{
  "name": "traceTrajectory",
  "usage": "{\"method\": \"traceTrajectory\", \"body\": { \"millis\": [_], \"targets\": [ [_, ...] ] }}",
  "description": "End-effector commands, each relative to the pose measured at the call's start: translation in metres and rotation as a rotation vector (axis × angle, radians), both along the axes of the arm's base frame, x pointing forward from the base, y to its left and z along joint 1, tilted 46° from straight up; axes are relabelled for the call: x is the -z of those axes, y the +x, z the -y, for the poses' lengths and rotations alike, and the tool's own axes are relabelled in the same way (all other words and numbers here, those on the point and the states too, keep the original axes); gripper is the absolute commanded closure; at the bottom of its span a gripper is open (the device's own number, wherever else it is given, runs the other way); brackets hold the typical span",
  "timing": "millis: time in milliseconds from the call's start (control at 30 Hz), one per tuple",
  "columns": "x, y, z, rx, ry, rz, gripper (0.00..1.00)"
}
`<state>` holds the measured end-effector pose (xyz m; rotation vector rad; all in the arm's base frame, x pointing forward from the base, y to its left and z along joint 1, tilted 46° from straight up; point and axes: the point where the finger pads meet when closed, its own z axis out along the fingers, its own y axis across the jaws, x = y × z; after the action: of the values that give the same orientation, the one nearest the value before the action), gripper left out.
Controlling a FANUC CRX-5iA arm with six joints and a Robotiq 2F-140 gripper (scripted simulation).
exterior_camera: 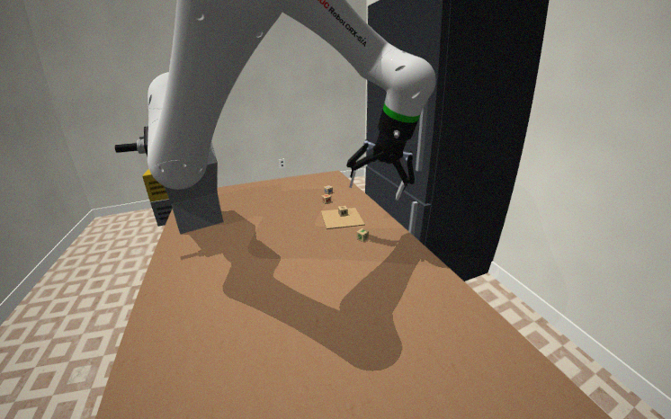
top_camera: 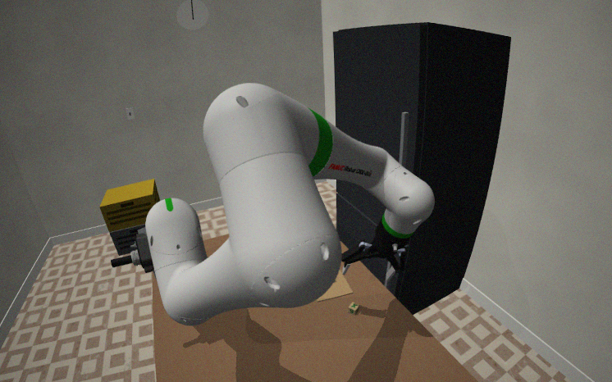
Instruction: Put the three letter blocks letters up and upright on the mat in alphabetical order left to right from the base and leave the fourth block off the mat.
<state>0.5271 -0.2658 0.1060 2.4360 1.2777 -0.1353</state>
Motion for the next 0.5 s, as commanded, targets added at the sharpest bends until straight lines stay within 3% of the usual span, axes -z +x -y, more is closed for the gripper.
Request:
{"method": "traceTrajectory", "body": {
  "millis": [0,467],
  "targets": [
    [0.018,-0.003,0.022,-0.13,-0.037,-0.034,0.0],
    [0.064,-0.022,0.061,-0.452,-0.107,-0.16,0.0]
  ]
}}
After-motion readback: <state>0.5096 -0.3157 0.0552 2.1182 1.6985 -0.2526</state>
